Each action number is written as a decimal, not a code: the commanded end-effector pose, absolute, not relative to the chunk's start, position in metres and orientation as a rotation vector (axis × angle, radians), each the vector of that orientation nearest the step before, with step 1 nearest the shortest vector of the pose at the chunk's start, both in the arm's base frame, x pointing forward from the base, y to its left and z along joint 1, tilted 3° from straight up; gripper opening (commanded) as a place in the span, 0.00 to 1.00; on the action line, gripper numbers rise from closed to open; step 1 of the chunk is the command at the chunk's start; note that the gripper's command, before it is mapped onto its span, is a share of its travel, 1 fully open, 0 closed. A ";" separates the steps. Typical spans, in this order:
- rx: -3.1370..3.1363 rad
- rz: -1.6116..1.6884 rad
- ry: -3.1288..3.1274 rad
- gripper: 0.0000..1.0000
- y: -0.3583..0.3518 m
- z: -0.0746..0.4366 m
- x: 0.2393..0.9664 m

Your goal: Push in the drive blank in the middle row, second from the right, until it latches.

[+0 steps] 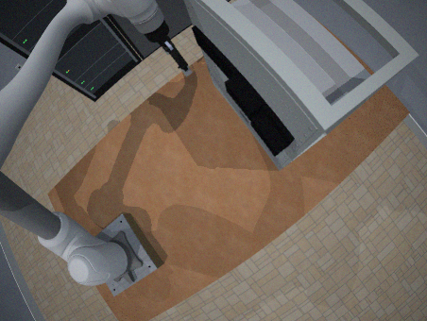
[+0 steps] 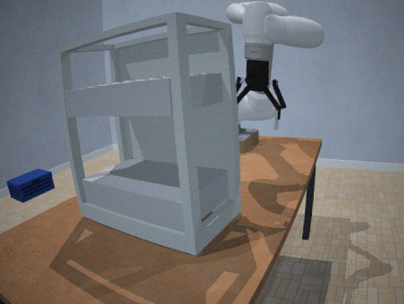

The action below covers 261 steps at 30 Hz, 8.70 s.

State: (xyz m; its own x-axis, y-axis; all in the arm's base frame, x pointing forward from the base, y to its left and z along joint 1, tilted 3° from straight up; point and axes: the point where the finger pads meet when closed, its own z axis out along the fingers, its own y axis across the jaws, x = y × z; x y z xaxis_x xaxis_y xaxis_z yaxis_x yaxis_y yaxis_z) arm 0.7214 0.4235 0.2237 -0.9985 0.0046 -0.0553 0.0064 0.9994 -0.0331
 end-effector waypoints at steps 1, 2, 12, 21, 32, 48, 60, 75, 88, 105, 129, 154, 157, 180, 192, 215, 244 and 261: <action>0.009 -0.051 3.086 1.00 0.423 0.224 0.721; 0.009 -0.051 3.086 1.00 0.423 0.224 0.721; 0.009 -0.051 3.086 1.00 0.423 0.224 0.721; 0.009 -0.051 3.086 1.00 0.423 0.224 0.721; 0.009 -0.051 3.086 1.00 0.423 0.224 0.721; 0.009 -0.051 3.086 1.00 0.423 0.224 0.721; -0.011 -0.070 3.073 1.00 0.419 0.225 0.719; -0.211 -0.262 2.922 1.00 0.375 0.239 0.700; -0.508 -0.553 2.611 1.00 0.300 0.262 0.666; -0.854 -0.902 2.062 1.00 0.186 0.297 0.616; -1.098 -1.147 1.452 1.00 0.073 0.332 0.567; -1.157 -1.198 1.266 1.00 0.042 0.341 0.552; -1.160 -1.198 1.260 1.00 0.041 0.341 0.551; -1.162 -1.198 1.257 1.00 0.041 0.341 0.551; -1.162 -1.198 1.257 1.00 0.041 0.341 0.551; -1.162 -1.198 1.257 1.00 0.041 0.341 0.551; -1.162 -1.198 1.257 1.00 0.072 0.342 0.634; -1.162 -1.198 1.257 1.00 0.095 0.342 0.695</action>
State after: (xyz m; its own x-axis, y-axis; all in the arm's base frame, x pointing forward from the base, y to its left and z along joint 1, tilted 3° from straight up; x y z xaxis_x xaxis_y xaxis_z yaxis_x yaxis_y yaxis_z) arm 0.6920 0.0936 0.3420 -0.0329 -0.9984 -0.0457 -0.0019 0.0458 -0.9989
